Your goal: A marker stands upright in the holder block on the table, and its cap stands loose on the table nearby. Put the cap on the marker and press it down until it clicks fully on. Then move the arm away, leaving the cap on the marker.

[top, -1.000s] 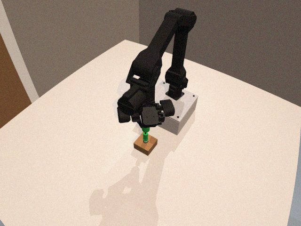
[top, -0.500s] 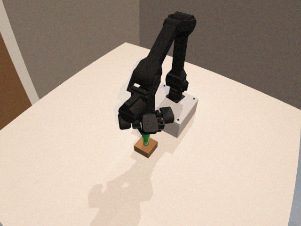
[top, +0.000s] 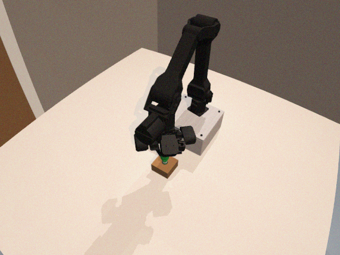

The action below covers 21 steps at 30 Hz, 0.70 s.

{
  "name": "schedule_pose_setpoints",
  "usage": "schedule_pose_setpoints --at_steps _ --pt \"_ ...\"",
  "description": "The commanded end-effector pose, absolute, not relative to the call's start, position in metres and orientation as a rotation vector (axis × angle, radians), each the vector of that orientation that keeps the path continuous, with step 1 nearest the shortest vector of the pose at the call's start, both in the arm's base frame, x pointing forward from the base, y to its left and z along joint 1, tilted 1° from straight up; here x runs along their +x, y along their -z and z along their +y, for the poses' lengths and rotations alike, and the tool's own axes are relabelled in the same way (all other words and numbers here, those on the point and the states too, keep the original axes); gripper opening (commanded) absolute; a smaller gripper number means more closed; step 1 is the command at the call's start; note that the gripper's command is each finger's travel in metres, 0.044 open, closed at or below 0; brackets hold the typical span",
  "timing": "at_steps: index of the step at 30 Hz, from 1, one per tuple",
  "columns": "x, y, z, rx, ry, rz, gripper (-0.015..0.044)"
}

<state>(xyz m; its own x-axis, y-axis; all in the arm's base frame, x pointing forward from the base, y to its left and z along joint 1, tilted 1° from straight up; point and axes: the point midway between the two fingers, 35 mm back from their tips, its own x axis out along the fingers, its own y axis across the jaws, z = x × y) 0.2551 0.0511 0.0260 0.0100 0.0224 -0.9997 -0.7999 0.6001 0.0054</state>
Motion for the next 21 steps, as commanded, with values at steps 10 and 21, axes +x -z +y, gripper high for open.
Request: schedule_pose_setpoints --at_steps 10,21 --pt "0.2543 -0.0156 0.0509 -0.711 -0.733 1.427 0.0000" --pt "0.2539 -0.0162 0.0510 -0.709 -0.735 1.429 0.0263"
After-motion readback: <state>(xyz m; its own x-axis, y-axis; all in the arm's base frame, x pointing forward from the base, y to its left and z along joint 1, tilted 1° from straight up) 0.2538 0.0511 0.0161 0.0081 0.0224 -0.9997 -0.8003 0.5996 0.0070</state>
